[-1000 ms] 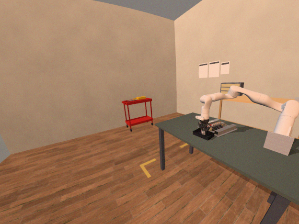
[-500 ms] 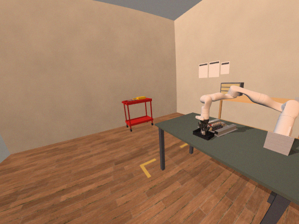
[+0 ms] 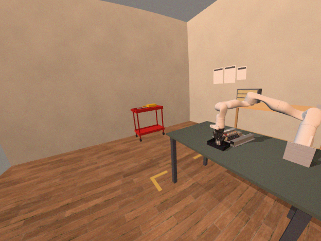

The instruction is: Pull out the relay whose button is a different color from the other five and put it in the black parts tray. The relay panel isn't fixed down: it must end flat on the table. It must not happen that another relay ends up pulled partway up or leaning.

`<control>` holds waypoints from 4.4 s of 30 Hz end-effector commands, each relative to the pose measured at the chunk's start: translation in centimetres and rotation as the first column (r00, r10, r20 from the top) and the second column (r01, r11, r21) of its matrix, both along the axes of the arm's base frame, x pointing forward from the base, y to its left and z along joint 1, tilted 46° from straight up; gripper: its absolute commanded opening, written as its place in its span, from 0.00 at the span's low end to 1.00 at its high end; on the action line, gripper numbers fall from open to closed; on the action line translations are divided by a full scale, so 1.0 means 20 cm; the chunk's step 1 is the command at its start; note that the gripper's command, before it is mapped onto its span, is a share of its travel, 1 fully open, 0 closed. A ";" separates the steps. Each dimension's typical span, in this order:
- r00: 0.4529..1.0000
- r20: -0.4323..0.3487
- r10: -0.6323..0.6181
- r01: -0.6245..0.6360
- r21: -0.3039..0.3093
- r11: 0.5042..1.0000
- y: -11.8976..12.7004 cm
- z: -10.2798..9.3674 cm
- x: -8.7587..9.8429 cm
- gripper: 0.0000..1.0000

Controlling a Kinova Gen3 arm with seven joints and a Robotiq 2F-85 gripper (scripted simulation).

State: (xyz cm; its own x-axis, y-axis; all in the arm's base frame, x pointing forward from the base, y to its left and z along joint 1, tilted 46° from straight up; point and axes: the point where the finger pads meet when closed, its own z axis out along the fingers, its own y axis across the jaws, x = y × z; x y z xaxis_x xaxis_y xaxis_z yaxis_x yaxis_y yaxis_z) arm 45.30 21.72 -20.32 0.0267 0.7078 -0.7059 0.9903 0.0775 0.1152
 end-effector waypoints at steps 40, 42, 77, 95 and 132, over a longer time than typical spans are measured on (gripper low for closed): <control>1.000 0.001 0.001 -0.001 0.002 1.000 0.01 0.00 0.00 0.61; 1.000 0.001 0.001 -0.001 0.002 1.000 0.01 0.00 0.00 0.61; 1.000 0.001 0.001 -0.001 0.002 1.000 0.01 0.00 0.00 0.61; 1.000 0.001 0.001 -0.001 0.002 1.000 0.01 0.01 0.00 0.61; 1.000 0.001 0.001 -0.001 0.002 1.000 0.05 0.05 -0.01 0.61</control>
State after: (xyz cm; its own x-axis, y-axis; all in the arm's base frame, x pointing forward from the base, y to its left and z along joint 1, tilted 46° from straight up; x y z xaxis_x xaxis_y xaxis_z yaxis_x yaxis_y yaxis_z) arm 45.14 22.57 -19.48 0.0268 0.7078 -0.7059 0.9903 0.0775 0.1152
